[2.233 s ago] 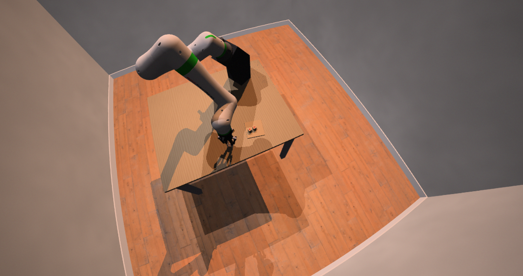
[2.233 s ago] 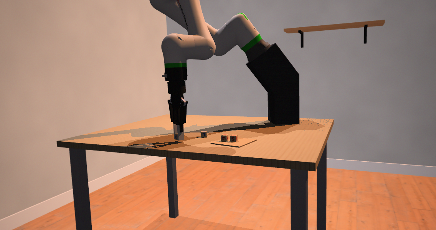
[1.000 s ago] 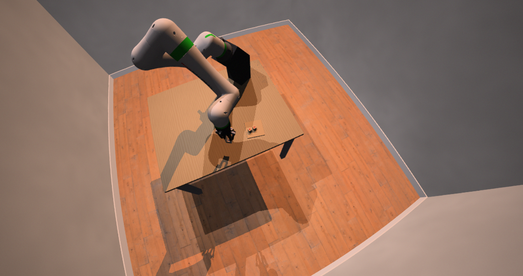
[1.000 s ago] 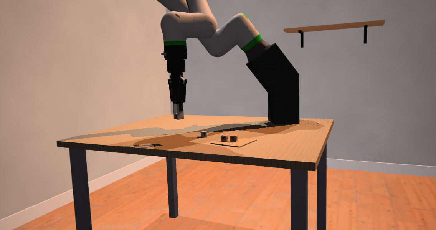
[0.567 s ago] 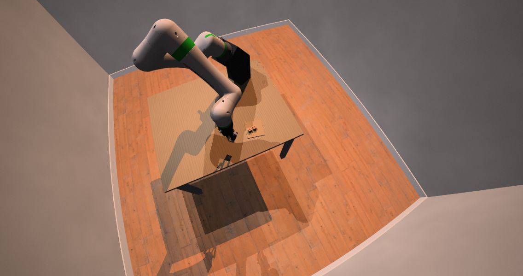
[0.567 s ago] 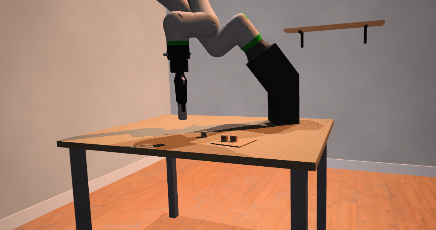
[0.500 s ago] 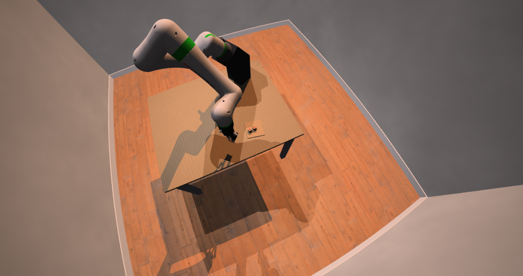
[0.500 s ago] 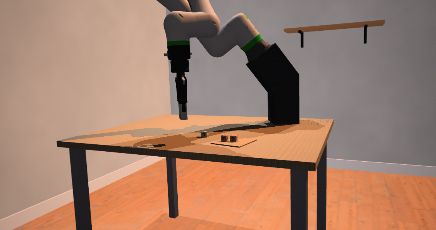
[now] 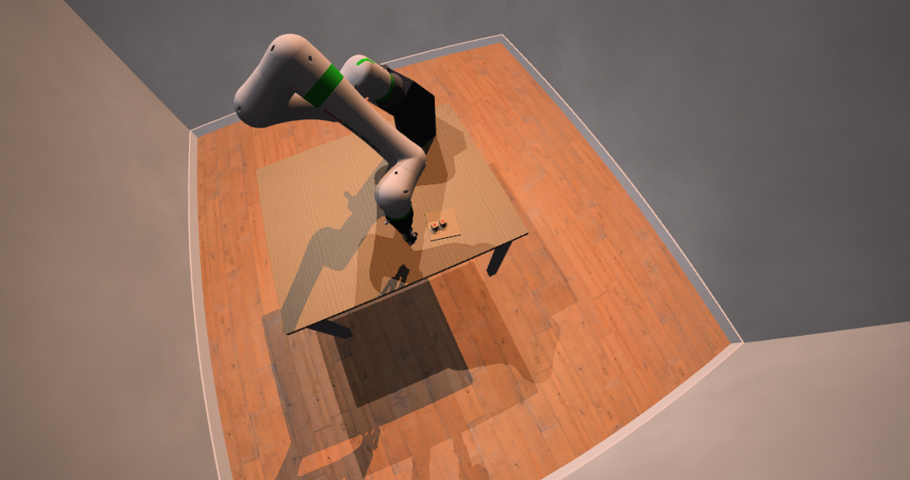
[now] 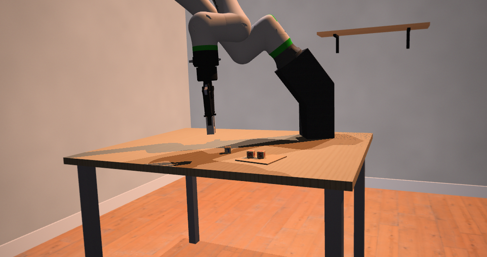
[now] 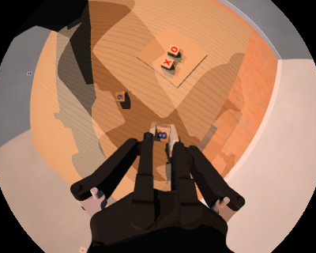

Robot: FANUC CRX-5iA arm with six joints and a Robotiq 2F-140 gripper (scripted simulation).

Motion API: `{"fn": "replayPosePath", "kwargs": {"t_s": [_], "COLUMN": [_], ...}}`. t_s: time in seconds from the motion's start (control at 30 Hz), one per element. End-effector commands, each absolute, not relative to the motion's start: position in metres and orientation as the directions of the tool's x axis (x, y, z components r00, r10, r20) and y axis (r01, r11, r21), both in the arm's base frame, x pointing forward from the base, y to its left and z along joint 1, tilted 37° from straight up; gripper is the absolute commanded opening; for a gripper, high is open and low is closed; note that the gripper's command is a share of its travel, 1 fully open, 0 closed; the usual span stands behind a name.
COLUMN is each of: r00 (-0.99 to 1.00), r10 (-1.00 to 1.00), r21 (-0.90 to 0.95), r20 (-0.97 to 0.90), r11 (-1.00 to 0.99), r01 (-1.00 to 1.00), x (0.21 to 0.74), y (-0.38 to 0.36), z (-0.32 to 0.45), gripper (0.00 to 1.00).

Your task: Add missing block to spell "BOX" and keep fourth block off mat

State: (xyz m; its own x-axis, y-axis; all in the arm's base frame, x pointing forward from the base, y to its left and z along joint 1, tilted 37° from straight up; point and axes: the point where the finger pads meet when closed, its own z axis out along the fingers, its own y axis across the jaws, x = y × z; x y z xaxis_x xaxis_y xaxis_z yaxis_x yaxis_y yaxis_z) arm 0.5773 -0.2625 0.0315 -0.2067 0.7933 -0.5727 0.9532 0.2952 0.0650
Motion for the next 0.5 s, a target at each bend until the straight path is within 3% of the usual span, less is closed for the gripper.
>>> {"fn": "replayPosePath", "kwargs": {"t_s": [0.0, 0.47], "r00": [-0.069, 0.260], "r10": [0.817, 0.834], "r21": [0.149, 0.331], "r20": [-0.572, -0.487], "r11": [0.187, -0.099], "r01": [0.971, 0.939], "x": [0.578, 0.579], "y": [-0.255, -0.235], "z": [0.026, 0.013], "gripper": [0.13, 0.13]}}
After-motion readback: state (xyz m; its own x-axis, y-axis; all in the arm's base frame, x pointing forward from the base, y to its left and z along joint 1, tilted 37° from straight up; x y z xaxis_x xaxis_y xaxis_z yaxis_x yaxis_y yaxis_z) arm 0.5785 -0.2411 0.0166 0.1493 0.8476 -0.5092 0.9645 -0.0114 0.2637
